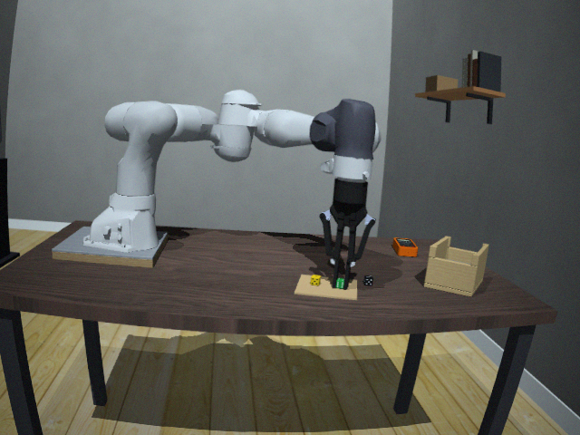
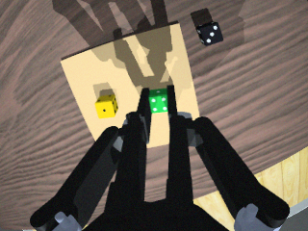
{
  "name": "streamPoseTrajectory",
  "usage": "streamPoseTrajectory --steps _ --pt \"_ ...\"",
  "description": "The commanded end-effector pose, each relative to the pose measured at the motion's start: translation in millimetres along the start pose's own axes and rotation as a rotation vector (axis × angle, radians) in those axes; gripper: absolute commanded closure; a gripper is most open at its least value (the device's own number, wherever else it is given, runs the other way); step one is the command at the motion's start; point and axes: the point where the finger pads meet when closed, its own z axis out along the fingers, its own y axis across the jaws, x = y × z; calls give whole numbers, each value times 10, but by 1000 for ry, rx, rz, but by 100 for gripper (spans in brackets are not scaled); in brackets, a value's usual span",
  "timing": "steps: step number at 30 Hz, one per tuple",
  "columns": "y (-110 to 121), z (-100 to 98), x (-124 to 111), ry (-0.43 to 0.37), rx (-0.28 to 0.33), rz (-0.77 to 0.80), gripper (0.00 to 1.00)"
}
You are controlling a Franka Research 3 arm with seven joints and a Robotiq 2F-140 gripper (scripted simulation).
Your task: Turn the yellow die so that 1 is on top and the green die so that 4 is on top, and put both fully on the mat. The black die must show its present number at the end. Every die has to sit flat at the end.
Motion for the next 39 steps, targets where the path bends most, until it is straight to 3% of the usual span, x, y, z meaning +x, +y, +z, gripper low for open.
streamPoseTrajectory --steps 1,25,39 --pt "11 11 -5 -2 -1 6 82" --pt "11 11 -5 -2 -1 6 82" --pt "11 11 -5 -2 -1 6 73"
